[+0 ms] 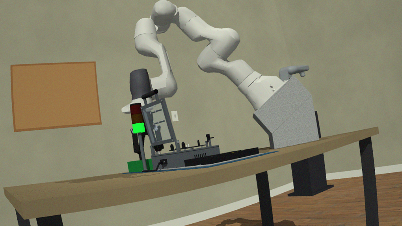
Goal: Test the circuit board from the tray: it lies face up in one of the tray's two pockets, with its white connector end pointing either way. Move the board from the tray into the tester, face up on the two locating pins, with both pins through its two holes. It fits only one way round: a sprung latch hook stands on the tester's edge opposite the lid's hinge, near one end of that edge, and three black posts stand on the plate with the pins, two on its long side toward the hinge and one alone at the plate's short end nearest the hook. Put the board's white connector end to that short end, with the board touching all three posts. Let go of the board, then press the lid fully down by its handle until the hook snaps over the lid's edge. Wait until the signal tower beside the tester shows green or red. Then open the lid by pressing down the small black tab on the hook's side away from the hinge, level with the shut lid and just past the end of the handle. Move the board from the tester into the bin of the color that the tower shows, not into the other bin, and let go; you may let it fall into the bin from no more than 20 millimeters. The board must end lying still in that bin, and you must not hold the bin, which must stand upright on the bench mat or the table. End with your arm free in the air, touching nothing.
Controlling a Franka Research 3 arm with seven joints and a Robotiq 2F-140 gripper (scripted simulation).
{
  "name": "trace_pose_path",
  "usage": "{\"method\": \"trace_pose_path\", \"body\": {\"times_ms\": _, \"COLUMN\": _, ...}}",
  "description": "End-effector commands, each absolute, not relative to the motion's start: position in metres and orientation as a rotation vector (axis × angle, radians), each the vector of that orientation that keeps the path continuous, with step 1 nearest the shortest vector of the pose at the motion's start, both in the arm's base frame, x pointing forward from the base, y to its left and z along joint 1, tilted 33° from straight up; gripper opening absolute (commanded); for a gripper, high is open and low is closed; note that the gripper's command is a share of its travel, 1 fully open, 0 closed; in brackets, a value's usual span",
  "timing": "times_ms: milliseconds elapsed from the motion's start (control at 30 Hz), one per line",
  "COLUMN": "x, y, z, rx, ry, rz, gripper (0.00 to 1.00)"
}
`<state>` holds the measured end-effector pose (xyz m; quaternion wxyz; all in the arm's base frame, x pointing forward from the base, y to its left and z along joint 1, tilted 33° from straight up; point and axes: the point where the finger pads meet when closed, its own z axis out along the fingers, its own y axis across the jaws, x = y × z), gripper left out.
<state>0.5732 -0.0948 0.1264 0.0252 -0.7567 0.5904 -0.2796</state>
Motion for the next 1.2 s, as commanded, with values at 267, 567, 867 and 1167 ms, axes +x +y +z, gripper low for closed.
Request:
{"method": "trace_pose_path", "body": {"times_ms": 267, "x": 0.5741, "y": -0.0954, "z": 0.127, "rx": -2.328, "ry": 1.832, "rz": -0.864, "gripper": 0.46}}
{"method": "trace_pose_path", "body": {"times_ms": 567, "x": 0.5741, "y": -0.0954, "z": 0.127, "rx": -2.328, "ry": 1.832, "rz": -0.864, "gripper": 0.58}}
{"method": "trace_pose_path", "body": {"times_ms": 867, "x": 0.5741, "y": -0.0954, "z": 0.127, "rx": -2.328, "ry": 1.832, "rz": -0.864, "gripper": 0.58}}
{"method": "trace_pose_path", "body": {"times_ms": 1167, "x": 0.5741, "y": -0.0954, "z": 0.127, "rx": -2.328, "ry": 1.832, "rz": -0.864, "gripper": 0.58}}
